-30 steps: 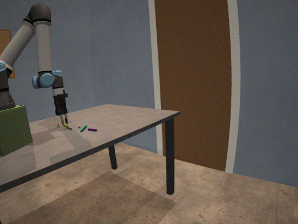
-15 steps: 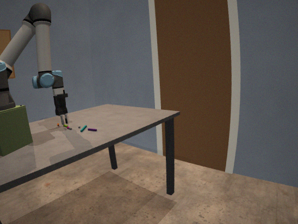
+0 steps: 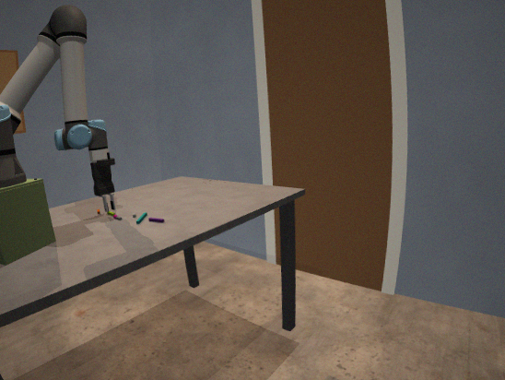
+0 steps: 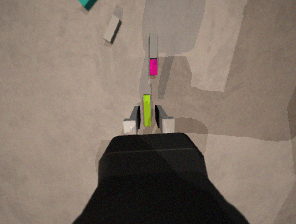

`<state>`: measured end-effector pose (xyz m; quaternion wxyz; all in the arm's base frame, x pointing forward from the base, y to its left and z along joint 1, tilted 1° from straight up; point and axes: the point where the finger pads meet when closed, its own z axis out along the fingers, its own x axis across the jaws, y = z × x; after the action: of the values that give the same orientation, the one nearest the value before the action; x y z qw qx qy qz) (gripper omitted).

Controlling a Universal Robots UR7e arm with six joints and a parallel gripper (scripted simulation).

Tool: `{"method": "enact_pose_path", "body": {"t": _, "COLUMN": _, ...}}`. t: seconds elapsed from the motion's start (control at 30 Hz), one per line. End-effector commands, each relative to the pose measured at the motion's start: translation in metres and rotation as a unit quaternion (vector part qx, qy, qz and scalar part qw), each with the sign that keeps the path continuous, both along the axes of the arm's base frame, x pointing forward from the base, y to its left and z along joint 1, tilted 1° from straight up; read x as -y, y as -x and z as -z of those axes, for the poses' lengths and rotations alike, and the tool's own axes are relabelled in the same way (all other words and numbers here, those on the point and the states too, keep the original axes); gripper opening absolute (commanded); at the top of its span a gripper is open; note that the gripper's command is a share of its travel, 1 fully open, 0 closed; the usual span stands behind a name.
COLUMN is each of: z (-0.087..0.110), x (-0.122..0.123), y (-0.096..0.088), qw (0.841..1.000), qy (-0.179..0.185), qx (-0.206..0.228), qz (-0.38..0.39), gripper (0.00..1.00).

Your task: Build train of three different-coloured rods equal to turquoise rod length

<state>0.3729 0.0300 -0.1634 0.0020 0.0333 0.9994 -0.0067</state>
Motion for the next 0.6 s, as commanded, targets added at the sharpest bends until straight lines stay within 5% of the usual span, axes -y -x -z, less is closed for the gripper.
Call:
{"method": "enact_pose_path", "body": {"t": 0.0, "z": 0.001, "x": 0.0, "y": 0.0, "qw": 1.0, "qy": 0.0, "qx": 0.001, "qz": 0.0, "gripper": 0.54}}
{"method": "enact_pose_path", "body": {"t": 0.57, "z": 0.014, "x": 0.0, "y": 0.0, "qw": 1.0, "qy": 0.0, "qx": 0.001, "qz": 0.0, "gripper": 0.54}}
